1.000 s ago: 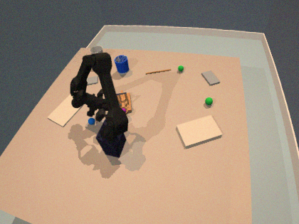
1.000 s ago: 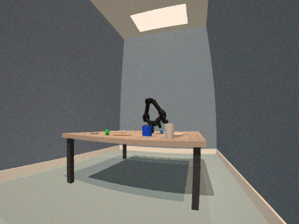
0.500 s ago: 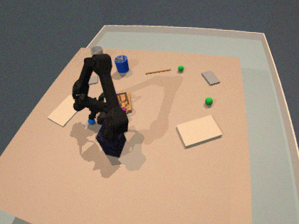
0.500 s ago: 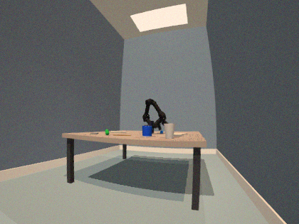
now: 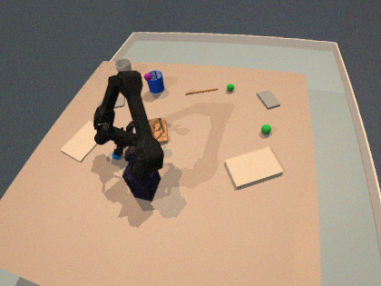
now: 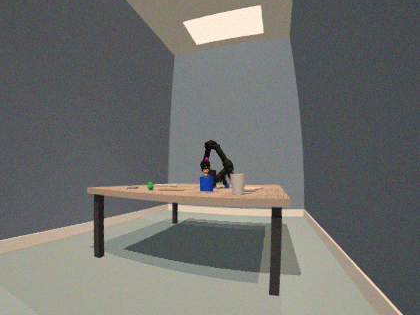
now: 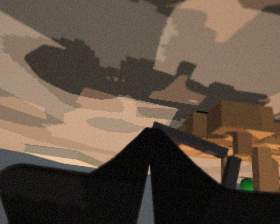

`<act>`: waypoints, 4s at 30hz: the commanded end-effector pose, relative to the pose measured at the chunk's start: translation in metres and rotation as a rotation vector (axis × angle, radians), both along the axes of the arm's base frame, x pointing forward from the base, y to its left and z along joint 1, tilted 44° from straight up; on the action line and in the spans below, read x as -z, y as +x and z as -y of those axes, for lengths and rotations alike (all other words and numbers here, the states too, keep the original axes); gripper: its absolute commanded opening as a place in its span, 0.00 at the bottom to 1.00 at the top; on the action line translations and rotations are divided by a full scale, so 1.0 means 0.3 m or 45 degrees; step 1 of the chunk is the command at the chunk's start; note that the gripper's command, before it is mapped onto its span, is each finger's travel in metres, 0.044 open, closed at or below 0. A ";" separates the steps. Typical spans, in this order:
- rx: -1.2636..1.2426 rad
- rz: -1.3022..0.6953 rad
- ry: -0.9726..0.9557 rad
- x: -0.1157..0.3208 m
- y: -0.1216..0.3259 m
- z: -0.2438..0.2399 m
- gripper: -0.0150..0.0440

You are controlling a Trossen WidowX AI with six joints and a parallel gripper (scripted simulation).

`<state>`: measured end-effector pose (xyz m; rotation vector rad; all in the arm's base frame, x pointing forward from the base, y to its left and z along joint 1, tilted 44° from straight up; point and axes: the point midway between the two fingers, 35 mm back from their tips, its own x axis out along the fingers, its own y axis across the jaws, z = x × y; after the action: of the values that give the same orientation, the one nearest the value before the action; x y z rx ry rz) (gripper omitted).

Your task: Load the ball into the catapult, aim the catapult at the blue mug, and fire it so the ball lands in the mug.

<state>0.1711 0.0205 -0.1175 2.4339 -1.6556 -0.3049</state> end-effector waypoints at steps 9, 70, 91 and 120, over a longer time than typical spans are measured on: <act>-0.042 -0.057 -0.038 -0.155 -0.123 -0.374 0.25; 0.583 1.435 1.687 -0.351 0.885 -0.846 1.00; 0.671 1.797 1.955 -0.540 1.088 -0.848 1.00; 0.664 1.793 1.967 -0.519 1.098 -0.855 1.00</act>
<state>0.5003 0.2770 0.0381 3.3781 -3.7306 0.4509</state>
